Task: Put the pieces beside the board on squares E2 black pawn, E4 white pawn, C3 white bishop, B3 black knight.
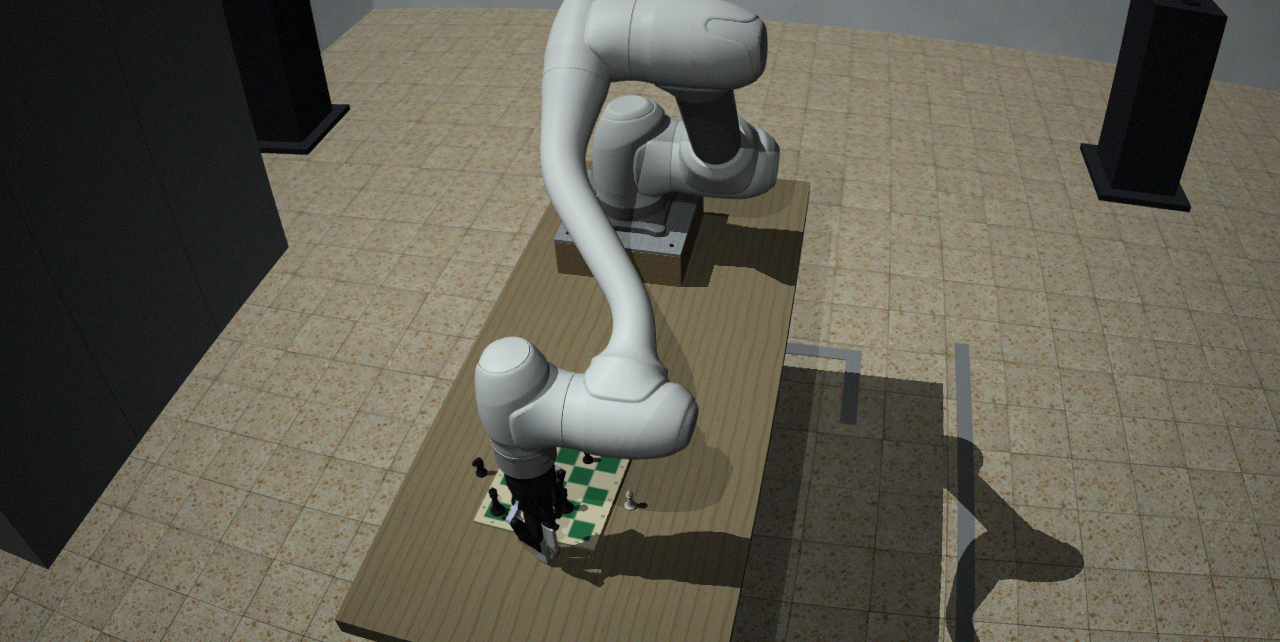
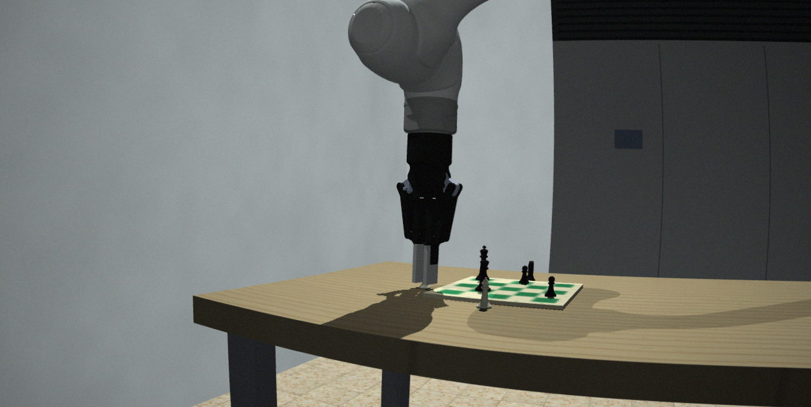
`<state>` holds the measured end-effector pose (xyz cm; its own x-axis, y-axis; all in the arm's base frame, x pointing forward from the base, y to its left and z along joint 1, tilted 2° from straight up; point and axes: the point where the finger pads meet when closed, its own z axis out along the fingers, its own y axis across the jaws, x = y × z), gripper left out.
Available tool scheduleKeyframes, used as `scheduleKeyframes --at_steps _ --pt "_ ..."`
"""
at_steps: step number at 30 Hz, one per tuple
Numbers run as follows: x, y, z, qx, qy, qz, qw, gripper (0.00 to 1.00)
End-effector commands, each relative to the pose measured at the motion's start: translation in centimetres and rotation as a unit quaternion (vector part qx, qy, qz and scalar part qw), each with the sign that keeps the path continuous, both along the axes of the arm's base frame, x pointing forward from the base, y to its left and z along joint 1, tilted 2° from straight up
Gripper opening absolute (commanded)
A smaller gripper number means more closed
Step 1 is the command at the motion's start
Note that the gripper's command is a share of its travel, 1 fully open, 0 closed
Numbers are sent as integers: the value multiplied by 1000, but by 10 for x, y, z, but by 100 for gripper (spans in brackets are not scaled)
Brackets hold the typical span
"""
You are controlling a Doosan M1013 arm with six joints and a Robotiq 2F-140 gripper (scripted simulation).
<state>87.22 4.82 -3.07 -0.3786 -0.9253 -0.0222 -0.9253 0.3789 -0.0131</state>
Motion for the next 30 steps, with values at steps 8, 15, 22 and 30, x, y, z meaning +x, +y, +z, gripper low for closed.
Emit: scheduleKeyframes --at_steps 8,15,22,30 --pt "0 -3 -3 1 -2 -2 1000 20" --pt "0 -3 -3 1 -2 -2 1000 20" --pt "0 -3 -3 1 -2 -2 1000 20" --pt "0 -3 -3 1 -2 -2 1000 0"
